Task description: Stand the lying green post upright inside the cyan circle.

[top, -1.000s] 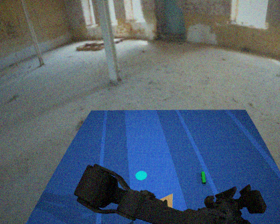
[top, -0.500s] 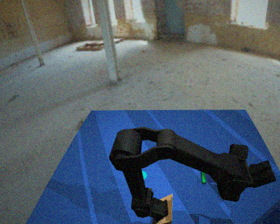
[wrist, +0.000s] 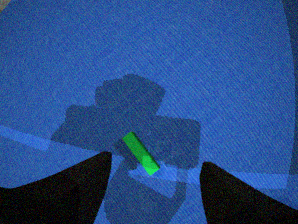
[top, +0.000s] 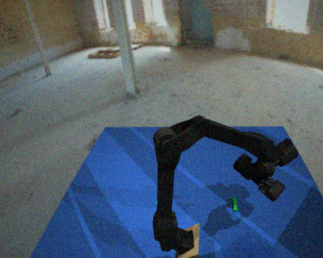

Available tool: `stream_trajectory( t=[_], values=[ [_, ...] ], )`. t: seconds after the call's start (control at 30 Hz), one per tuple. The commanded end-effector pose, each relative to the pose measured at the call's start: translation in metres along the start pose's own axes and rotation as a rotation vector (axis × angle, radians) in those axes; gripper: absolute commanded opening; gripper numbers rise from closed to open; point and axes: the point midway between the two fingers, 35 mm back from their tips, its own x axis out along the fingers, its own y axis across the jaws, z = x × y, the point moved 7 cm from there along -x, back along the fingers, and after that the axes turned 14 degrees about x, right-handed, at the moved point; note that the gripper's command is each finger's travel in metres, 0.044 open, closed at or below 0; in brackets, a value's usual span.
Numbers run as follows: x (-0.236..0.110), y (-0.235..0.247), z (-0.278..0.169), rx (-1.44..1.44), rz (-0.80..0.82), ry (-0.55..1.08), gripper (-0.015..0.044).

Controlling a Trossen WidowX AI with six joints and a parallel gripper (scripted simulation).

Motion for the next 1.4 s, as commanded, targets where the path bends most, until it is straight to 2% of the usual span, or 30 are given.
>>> stream_trajectory(
  t=[0.0,0.2,0.57,0.9,1.07,1.33,1.37],
  values=[
    [0.037,0.039,0.001,-0.418,-0.102,0.202,0.0233],
    [0.072,0.074,-0.005,-0.797,-0.145,0.406,0.0233],
    [0.075,0.074,-0.006,-0.809,-0.146,0.413,0.0233],
    [0.175,0.045,-0.040,-0.809,-0.141,0.415,0.0233],
    [0.181,0.042,-0.043,-0.809,-0.140,0.416,0.0233],
    [0.181,0.042,-0.043,-0.809,-0.140,0.416,0.0023],
    [0.181,0.042,-0.043,-0.809,-0.140,0.416,0.0023]
  ],
)
